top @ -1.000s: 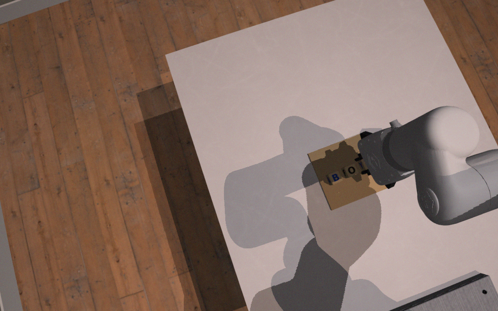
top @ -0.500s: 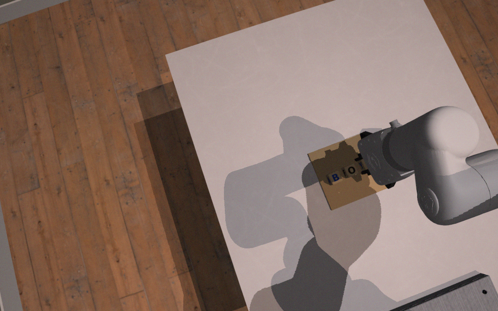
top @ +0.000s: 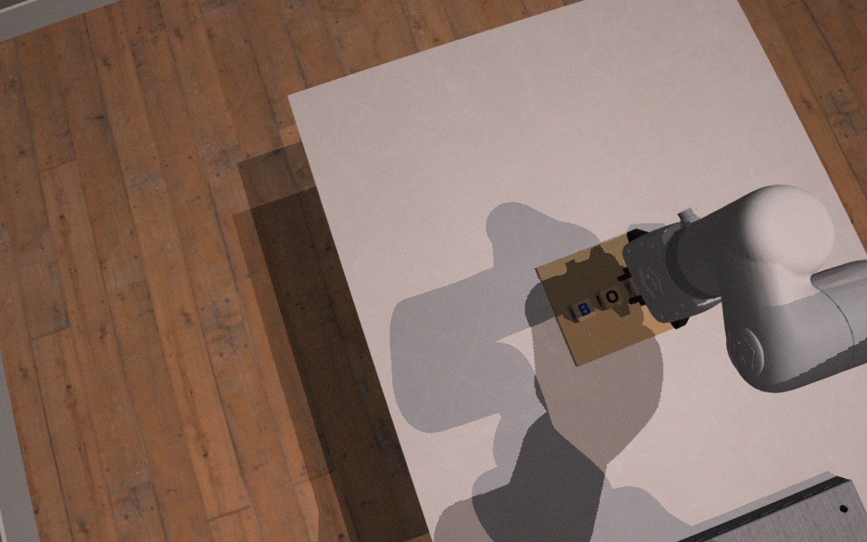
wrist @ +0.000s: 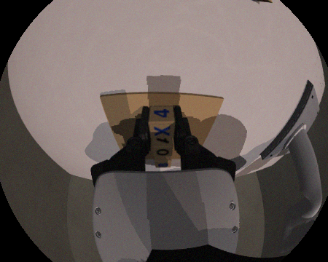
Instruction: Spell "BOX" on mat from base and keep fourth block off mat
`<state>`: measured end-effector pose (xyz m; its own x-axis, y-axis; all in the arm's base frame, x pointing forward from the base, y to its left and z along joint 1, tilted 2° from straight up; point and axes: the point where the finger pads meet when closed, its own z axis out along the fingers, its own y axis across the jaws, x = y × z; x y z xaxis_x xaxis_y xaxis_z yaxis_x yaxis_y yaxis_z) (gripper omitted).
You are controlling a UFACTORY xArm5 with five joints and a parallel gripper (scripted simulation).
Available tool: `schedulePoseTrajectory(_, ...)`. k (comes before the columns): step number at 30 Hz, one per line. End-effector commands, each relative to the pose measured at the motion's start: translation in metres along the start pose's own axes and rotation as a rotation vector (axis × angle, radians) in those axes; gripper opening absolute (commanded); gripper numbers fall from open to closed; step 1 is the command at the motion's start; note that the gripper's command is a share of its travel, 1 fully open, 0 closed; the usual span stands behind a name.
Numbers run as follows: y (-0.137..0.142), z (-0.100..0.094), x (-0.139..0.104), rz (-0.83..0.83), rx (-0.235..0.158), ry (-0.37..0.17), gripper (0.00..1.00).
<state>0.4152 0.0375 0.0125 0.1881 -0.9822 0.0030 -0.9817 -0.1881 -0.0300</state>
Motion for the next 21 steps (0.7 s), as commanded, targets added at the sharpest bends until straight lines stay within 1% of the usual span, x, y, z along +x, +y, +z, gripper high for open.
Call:
schedulePoseTrajectory(1,-0.0013,-0.0010,0.0001,0.000,0.003,0.000,0.21)
schedulePoseTrajectory(5,-0.0013,-0.0010,0.0001,0.000,0.003,0.000,0.21)
schedulePoseTrajectory(6,-0.0013,-0.0010,0.0001,0.000,0.003,0.000,0.26)
schedulePoseTrajectory(8,-0.0013,-0.0010,0.0001,0.000,0.003,0.000,0.26)
schedulePoseTrajectory(9,-0.0013,-0.0010,0.0001,0.000,0.003,0.000,0.30)
schedulePoseTrajectory(11,-0.0013,-0.0010,0.0001,0.000,0.003,0.000,0.30)
schedulePoseTrajectory(12,-0.0013,-0.0010,0.0001,0.000,0.003,0.000,0.34)
schedulePoseTrajectory(14,-0.0013,-0.0010,0.0001,0.000,0.003,0.000,0.34)
schedulePoseTrajectory(15,-0.0013,-0.0010,0.0001,0.000,0.003,0.000,0.38)
schedulePoseTrajectory(19,-0.0013,-0.0010,0.0001,0.000,0.003,0.000,0.38)
schedulePoseTrajectory(20,-0.0013,-0.0010,0.0001,0.000,0.003,0.000,0.42)
schedulePoseTrajectory(21,-0.0013,-0.0010,0.0001,0.000,0.003,0.000,0.42)
